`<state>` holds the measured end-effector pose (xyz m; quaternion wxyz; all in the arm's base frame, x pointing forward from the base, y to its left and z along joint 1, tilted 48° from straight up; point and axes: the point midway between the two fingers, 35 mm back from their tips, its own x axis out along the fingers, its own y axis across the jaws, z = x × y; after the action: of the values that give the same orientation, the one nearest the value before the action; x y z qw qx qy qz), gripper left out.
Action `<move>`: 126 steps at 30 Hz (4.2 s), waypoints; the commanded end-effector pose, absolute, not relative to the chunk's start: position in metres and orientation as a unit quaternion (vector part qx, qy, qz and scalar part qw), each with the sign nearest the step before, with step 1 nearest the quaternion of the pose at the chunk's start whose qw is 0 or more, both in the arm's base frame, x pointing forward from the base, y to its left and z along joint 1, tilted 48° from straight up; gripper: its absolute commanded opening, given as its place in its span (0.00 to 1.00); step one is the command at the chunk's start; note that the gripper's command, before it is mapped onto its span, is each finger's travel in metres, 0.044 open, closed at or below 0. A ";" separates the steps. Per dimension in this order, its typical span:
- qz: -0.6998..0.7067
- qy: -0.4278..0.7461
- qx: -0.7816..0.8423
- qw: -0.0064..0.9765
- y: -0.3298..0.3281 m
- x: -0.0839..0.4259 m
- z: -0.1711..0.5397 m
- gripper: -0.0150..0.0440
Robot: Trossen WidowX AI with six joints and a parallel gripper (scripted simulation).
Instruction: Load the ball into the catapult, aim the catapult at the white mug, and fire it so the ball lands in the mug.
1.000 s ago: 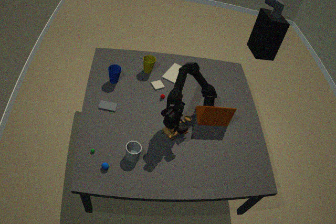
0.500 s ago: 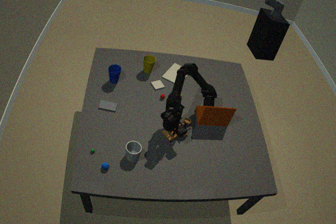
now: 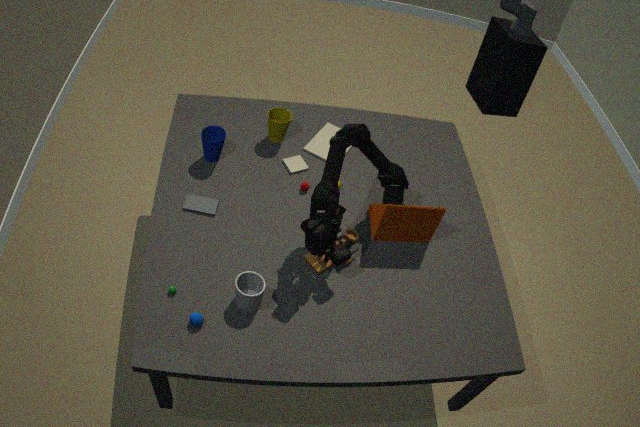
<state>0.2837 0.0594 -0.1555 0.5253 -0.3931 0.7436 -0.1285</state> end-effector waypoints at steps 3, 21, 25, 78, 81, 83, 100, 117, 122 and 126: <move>-0.129 0.743 -0.393 0.526 0.061 0.284 -0.155 0.43; -0.126 0.744 -0.393 0.526 0.132 0.297 -0.089 1.00; -0.123 0.740 -0.398 0.527 0.125 0.297 -0.100 1.00; -0.127 0.742 -0.397 0.525 0.057 0.281 -0.158 1.00; -0.127 0.742 -0.397 0.525 0.057 0.281 -0.158 1.00; -0.128 0.742 -0.393 0.529 0.059 0.283 -0.156 0.91; -0.127 0.742 -0.393 0.529 0.067 0.285 -0.149 0.32; -0.126 0.742 -0.395 0.526 0.086 0.289 -0.132 0.25; -0.126 0.742 -0.396 0.526 0.080 0.288 -0.138 0.25; -0.126 0.742 -0.396 0.526 0.076 0.287 -0.142 0.25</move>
<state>0.2874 0.0788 -0.1390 0.5265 -0.3917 0.7436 -0.1280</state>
